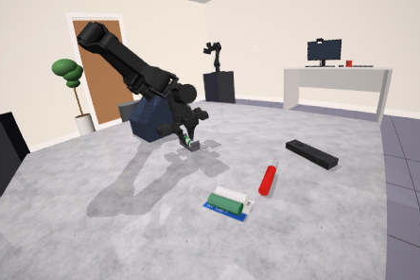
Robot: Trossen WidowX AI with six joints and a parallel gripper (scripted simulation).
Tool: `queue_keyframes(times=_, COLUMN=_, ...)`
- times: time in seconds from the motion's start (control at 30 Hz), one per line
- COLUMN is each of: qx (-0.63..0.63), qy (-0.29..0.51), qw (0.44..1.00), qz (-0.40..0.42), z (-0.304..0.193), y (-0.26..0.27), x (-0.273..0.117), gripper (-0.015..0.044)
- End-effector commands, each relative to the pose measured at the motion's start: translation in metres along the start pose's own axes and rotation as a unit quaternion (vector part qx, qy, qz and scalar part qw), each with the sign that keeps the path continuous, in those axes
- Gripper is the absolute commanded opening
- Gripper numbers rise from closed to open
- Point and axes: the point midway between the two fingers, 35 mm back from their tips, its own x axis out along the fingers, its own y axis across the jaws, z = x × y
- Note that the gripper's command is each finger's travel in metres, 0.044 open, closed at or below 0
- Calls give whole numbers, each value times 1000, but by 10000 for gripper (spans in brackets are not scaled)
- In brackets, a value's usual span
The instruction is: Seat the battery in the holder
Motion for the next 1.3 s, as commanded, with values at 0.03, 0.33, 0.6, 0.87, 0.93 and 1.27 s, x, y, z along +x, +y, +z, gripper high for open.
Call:
queue_keyframes(times=0.03, qx=-3, qy=-5, qw=1000, qz=0, z=-2, y=0, x=-1, gripper=81)
queue_keyframes(times=0.33, qx=-3, qy=-7, qw=1000, qz=1, z=-2, y=0, x=-1, gripper=81)
queue_keyframes(times=0.6, qx=-3, qy=-7, qw=1000, qz=1, z=-3, y=0, x=0, gripper=81)
queue_keyframes(times=0.87, qx=-3, qy=-8, qw=1000, qz=1, z=-3, y=0, x=1, gripper=107)
queue_keyframes(times=0.93, qx=-3, qy=-8, qw=1000, qz=1, z=-3, y=0, x=1, gripper=160)
queue_keyframes(times=1.27, qx=-1, qy=-8, qw=1000, qz=2, z=-2, y=1, x=-10, gripper=182)
